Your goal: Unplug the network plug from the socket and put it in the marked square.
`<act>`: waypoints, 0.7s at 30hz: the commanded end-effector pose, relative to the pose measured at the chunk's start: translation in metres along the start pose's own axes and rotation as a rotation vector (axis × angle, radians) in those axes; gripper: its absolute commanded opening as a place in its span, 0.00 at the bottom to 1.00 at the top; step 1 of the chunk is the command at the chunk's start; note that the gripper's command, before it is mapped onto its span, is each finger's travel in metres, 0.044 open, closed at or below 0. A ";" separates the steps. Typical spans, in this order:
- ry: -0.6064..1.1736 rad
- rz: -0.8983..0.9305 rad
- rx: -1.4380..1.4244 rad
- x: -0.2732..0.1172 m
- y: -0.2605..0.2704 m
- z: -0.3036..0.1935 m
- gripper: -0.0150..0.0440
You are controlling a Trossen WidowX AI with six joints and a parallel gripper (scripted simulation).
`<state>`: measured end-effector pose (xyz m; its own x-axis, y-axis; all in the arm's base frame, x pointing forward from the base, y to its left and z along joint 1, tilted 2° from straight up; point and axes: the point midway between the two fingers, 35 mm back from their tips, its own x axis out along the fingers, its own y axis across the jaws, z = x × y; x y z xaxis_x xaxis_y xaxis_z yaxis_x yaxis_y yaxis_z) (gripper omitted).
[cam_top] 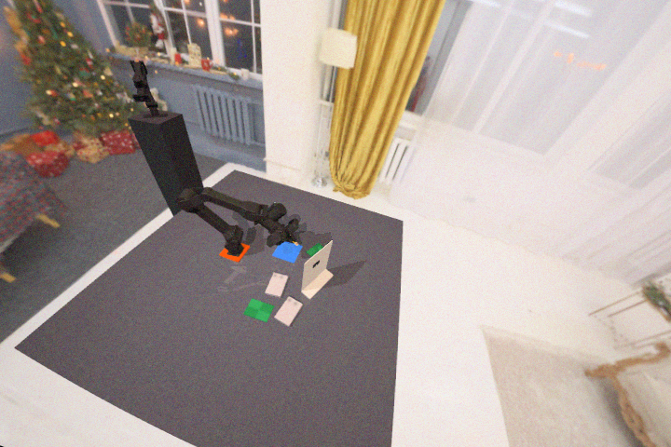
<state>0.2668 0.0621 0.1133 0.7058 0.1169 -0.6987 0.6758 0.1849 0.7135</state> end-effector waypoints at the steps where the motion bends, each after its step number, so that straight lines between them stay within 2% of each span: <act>1: 0.052 -0.079 -0.013 -0.004 -0.011 -0.008 0.25; 7: 0.112 -0.181 -0.019 -0.012 -0.026 -0.017 0.25; 21: 0.113 -0.184 -0.020 -0.002 -0.034 -0.018 0.25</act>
<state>0.2399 0.0727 0.0973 0.5529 0.1856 -0.8124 0.7805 0.2260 0.5828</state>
